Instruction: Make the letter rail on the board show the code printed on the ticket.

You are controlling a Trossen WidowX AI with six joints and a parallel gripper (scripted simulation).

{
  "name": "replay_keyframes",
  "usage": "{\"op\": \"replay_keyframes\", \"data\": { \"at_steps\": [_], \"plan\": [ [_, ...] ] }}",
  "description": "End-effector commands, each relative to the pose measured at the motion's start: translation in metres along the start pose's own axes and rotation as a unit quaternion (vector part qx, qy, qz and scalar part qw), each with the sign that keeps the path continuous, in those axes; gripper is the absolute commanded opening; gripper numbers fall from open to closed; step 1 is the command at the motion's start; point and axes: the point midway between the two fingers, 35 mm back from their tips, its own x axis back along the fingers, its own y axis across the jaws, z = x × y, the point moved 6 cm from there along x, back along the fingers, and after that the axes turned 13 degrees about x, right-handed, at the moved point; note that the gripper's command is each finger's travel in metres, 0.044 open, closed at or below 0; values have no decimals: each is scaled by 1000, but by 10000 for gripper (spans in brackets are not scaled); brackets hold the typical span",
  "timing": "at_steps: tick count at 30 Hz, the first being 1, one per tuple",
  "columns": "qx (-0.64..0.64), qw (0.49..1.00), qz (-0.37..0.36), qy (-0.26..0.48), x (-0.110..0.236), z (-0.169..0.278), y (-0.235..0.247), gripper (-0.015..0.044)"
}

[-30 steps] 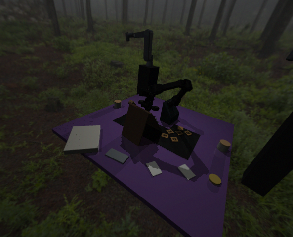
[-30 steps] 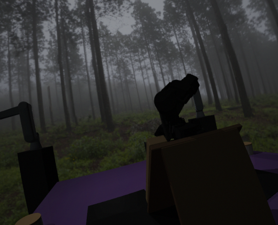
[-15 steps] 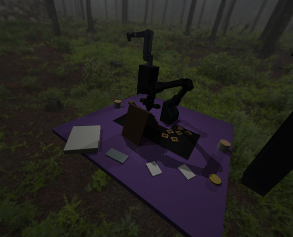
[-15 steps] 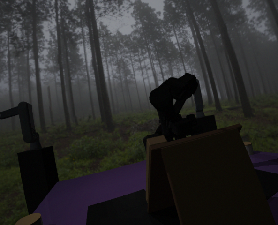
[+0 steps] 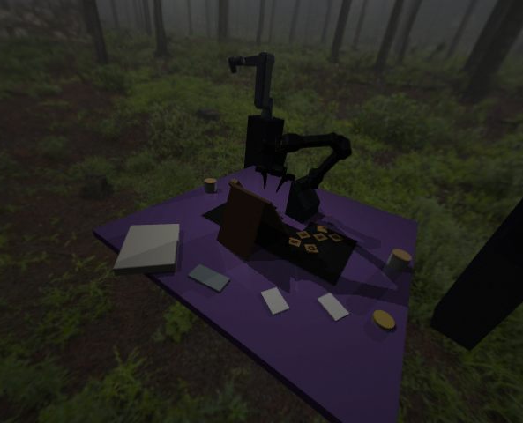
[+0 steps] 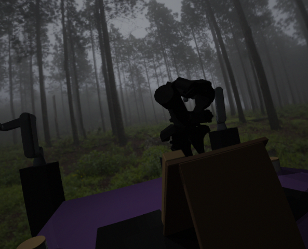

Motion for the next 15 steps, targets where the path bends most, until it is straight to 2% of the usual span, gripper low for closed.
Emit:
{"op": "replay_keyframes", "data": {
  "at_steps": [1,4,9,15],
  "plan": [
    [229,971,44,-60,45,2,29,367],
    [344,932,80,-79,64,3,44,440],
    [499,850,144,-88,90,5,67,440],
    [505,846,147,-88,91,5,68,440]
  ]
}}
